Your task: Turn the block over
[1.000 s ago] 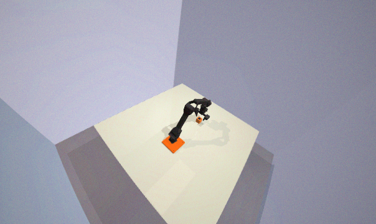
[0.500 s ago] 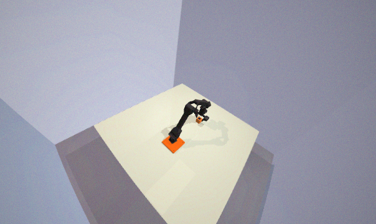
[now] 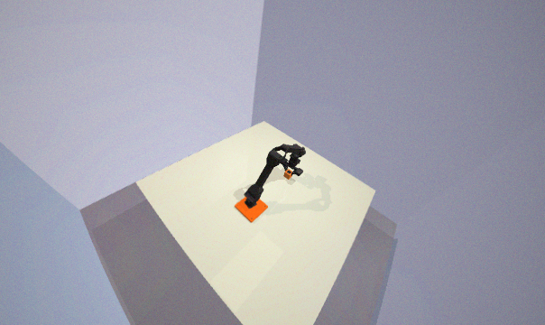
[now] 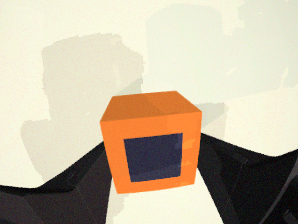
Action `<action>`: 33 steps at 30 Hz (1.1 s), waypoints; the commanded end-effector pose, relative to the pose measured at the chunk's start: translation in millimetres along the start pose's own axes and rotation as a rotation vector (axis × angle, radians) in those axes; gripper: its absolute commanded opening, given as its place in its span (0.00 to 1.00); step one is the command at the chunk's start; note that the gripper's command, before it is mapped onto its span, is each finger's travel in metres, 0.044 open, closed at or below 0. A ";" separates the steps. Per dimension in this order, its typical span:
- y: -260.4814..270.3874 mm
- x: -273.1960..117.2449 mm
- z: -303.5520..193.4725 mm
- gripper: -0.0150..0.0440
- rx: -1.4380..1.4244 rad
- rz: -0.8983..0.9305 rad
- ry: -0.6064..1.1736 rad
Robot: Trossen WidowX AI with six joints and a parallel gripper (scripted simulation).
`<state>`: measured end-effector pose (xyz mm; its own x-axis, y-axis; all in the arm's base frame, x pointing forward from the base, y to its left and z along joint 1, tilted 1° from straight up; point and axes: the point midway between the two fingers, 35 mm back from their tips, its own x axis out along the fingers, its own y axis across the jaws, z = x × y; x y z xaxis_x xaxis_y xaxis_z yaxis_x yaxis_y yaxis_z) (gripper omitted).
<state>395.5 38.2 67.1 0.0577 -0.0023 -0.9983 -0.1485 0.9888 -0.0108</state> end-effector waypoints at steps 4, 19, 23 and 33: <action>-0.2 2.2 -0.2 0.50 -0.003 0.000 0.004; -0.2 -27.5 0.3 0.25 -0.003 0.000 -0.005; -0.3 -25.5 1.7 0.25 -0.002 0.000 -0.059; -0.5 -21.9 3.4 0.25 -0.001 0.002 -0.199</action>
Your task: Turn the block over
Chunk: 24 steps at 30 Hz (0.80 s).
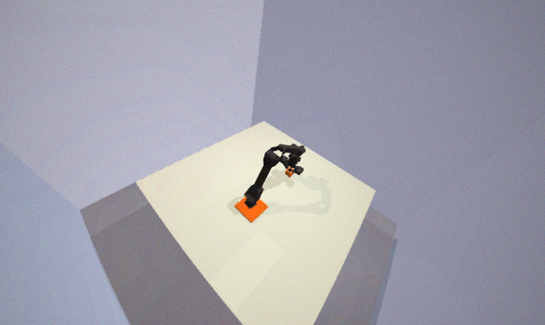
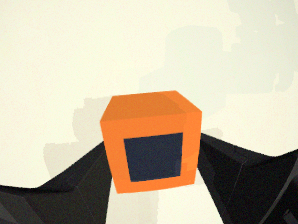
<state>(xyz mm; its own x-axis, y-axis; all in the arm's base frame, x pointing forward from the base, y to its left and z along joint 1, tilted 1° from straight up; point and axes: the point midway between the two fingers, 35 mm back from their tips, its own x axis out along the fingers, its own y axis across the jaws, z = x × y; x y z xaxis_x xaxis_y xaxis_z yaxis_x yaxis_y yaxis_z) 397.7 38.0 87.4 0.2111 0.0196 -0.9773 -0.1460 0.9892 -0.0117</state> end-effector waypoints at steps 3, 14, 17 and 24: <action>0.2 -0.9 0.2 0.25 -0.003 0.003 -0.085; 0.3 -0.4 -2.7 0.25 -0.003 0.003 -0.239; 0.3 -0.7 -4.2 0.25 -0.004 0.003 -0.281; 0.5 -1.9 -7.6 0.25 -0.005 0.002 -0.358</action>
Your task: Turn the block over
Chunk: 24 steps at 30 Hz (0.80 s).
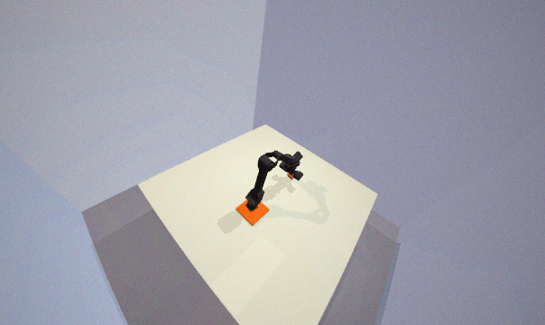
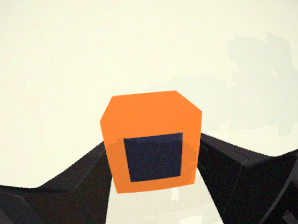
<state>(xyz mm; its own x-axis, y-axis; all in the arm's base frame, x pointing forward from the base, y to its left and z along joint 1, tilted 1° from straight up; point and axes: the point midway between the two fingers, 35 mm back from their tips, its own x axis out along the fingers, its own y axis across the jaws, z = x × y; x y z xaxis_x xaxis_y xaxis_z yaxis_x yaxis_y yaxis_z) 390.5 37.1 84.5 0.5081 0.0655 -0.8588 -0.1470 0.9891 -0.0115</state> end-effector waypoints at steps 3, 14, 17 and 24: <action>0.3 -2.5 1.2 0.25 -0.004 0.002 -0.036; -0.4 20.5 1.3 0.25 -0.001 0.003 -0.204; -0.5 24.7 0.3 0.25 0.000 0.003 -0.253; -0.5 29.8 -3.8 0.25 0.000 0.003 -0.366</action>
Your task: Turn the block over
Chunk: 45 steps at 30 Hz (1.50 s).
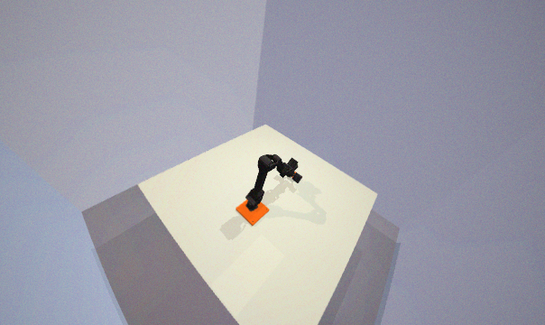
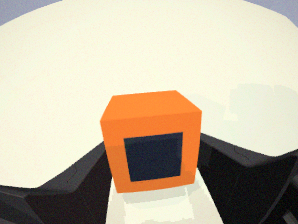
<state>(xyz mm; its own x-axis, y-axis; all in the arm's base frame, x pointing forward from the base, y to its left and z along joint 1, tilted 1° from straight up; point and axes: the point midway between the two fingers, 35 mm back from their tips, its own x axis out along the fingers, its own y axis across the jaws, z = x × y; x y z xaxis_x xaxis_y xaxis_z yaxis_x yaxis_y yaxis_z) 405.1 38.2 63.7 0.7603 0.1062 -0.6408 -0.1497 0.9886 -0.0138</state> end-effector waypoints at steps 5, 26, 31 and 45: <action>0.6 0.6 -10.8 0.25 0.003 0.003 -0.110; 1.2 -9.1 -13.9 0.25 0.001 0.003 -0.248; 1.2 -9.1 -13.9 0.30 0.001 0.003 -0.248; 1.2 -9.1 -13.9 0.92 0.001 0.003 -0.248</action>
<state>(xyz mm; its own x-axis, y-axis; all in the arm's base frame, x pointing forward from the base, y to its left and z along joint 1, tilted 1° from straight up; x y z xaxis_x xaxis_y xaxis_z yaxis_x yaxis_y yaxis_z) 389.4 36.7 59.4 0.8930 0.1293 -0.4312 -0.1509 0.9884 -0.0161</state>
